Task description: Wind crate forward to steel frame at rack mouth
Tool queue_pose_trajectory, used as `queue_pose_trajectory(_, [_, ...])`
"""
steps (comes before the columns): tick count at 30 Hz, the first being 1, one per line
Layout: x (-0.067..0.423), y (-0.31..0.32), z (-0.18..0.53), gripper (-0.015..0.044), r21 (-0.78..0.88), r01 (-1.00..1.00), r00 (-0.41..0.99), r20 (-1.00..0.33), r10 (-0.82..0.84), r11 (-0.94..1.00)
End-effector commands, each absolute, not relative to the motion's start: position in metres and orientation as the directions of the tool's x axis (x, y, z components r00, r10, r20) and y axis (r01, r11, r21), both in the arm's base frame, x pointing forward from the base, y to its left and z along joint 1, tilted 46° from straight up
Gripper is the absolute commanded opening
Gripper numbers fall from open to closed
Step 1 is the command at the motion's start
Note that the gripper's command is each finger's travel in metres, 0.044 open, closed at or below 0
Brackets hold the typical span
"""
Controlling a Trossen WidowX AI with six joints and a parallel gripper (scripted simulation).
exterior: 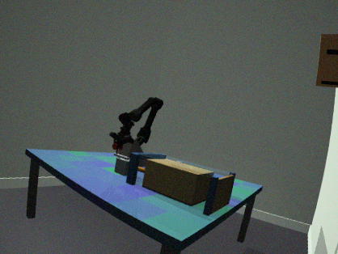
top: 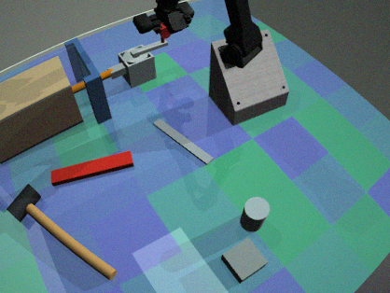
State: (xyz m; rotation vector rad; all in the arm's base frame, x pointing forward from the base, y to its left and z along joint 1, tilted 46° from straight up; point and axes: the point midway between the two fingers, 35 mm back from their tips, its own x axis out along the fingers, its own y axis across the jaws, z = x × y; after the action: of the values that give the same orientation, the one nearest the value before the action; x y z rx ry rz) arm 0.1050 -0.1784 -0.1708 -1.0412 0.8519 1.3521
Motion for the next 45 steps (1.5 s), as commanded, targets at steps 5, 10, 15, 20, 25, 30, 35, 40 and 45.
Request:
queue_pose_trajectory(5, [0.112, -0.193, -0.186, 0.0, -0.098, -0.992, 0.068, -0.942, 0.33, -0.075])
queue_pose_trajectory(10, [0.118, -0.204, -0.196, 0.0, -0.098, -0.992, 0.068, -0.942, 0.329, -0.075])
queue_pose_trajectory(15, [0.12, -0.208, -0.199, 0.0, -0.098, -0.992, 0.069, -0.942, 0.329, -0.075])
queue_pose_trajectory(20, [0.123, -0.211, -0.202, 0.0, -0.099, -0.992, 0.069, -0.942, 0.328, -0.075])
queue_pose_trajectory(25, [0.127, -0.214, -0.205, 0.0, -0.099, -0.992, 0.069, -0.942, 0.328, -0.075])
queue_pose_trajectory(30, [0.13, -0.218, -0.208, 0.0, -0.099, -0.992, 0.069, -0.942, 0.328, -0.075])
queue_pose_trajectory(35, [0.134, -0.221, -0.211, 0.0, -0.1, -0.992, 0.07, -0.942, 0.327, -0.075])
queue_pose_trajectory(40, [0.138, -0.223, -0.213, 0.0, -0.1, -0.992, 0.07, -0.942, 0.327, -0.075])
queue_pose_trajectory(45, [0.143, -0.226, -0.216, 0.0, -0.101, -0.992, 0.071, -0.942, 0.327, -0.075])
